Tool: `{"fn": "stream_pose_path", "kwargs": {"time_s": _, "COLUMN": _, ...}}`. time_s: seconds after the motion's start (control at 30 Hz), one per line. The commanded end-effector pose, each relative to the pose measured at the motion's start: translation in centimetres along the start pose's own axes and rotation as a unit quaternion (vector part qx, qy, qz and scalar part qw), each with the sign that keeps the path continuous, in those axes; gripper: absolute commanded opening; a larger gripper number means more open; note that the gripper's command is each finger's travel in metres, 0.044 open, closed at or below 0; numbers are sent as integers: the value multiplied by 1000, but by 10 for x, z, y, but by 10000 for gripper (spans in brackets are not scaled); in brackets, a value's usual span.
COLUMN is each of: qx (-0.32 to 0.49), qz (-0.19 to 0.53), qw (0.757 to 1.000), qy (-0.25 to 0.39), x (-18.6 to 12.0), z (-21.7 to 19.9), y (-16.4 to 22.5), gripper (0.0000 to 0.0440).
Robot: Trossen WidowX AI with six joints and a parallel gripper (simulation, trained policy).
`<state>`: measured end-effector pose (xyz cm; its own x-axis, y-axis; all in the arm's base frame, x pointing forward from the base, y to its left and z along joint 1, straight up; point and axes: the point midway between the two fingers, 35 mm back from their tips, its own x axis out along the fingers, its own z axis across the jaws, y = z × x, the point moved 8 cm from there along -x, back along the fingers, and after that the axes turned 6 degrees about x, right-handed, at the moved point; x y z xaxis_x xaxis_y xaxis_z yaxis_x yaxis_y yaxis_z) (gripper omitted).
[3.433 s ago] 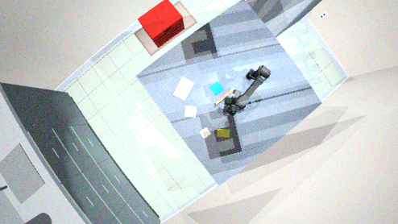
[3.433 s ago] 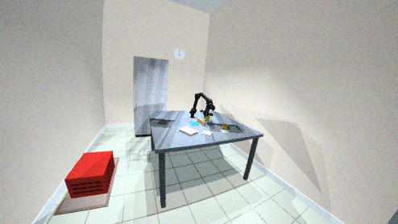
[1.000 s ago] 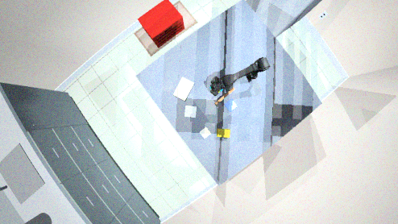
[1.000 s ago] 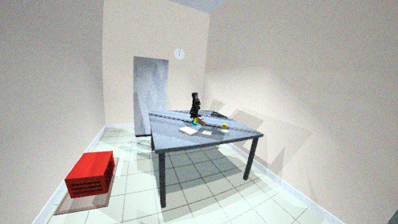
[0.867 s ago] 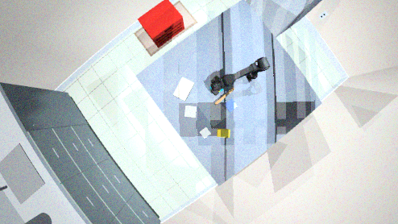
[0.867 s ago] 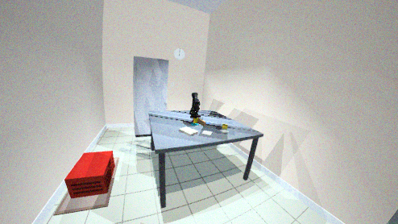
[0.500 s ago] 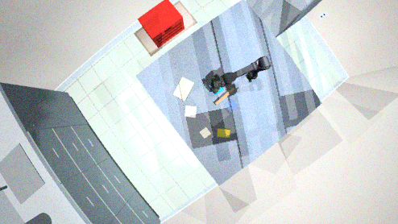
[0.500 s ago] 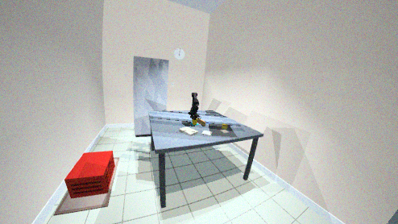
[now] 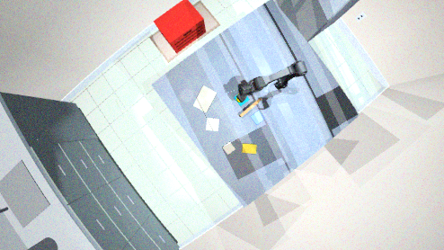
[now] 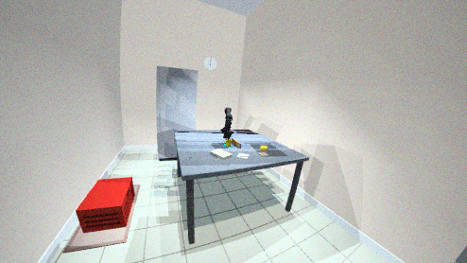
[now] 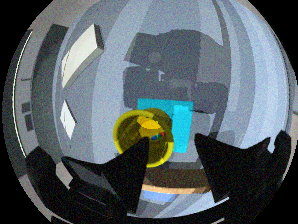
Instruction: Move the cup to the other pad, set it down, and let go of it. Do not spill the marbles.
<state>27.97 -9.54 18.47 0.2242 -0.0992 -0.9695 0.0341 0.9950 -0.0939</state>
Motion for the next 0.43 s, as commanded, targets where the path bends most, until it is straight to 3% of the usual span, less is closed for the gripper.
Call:
{"fn": "stream_pose_path", "kwargs": {"time_s": 0.0, "qx": 10, "qz": 1, "qw": 1000, "qy": -14, "x": -12, "z": -2, "y": -2, "gripper": 252}}
{"fn": "stream_pose_path", "kwargs": {"time_s": 0.17, "qx": 18, "qz": -4, "qw": 999, "qy": -34, "x": -31, "z": -3, "y": -7, "gripper": 298}}
{"fn": "stream_pose_path", "kwargs": {"time_s": 0.4, "qx": 35, "qz": -9, "qw": 998, "qy": -52, "x": -52, "z": -4, "y": -17, "gripper": 438}}
